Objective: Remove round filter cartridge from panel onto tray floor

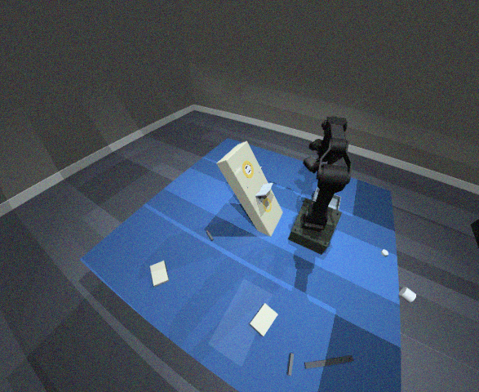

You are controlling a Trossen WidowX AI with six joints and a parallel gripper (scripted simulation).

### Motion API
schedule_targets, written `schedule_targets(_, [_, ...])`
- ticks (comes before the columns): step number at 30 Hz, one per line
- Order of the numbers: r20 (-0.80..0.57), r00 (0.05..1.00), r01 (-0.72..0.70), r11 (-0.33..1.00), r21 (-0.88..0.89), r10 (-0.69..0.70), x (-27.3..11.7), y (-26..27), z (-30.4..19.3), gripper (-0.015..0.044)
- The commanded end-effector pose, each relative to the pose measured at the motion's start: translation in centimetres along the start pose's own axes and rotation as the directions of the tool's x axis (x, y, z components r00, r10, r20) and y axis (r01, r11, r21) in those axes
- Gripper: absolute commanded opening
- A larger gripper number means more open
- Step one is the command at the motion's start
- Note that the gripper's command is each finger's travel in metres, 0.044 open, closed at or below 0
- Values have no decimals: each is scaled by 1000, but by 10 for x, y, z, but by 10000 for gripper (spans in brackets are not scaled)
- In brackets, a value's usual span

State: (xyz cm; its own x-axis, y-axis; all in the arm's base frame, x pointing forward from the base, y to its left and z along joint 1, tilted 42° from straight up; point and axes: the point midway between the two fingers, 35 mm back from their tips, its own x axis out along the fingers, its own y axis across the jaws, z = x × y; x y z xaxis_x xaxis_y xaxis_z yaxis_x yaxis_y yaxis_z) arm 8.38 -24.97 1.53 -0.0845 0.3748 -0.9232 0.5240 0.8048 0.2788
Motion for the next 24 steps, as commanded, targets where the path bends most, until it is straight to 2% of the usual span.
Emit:
schedule_targets(1, [11,1000,-1,1000,-16,1,0,2,2,374])
schedule_targets(4, [159,987,10,967,-253,31,-8,28,26,295])
schedule_targets(6, [279,958,64,890,-451,73,-17,53,44,242])
schedule_targets(9, [433,886,210,691,-692,164,-33,94,66,164])
schedule_targets(12, [543,789,409,413,-813,287,-50,139,79,94])
schedule_targets(15, [596,675,620,105,-778,434,-69,186,81,94])
schedule_targets(19, [570,523,832,-235,-502,633,-91,246,66,94])
schedule_targets(21, [555,498,857,-279,-434,667,-94,256,61,94])
schedule_targets(24, [555,498,857,-279,-434,667,-94,256,61,94])
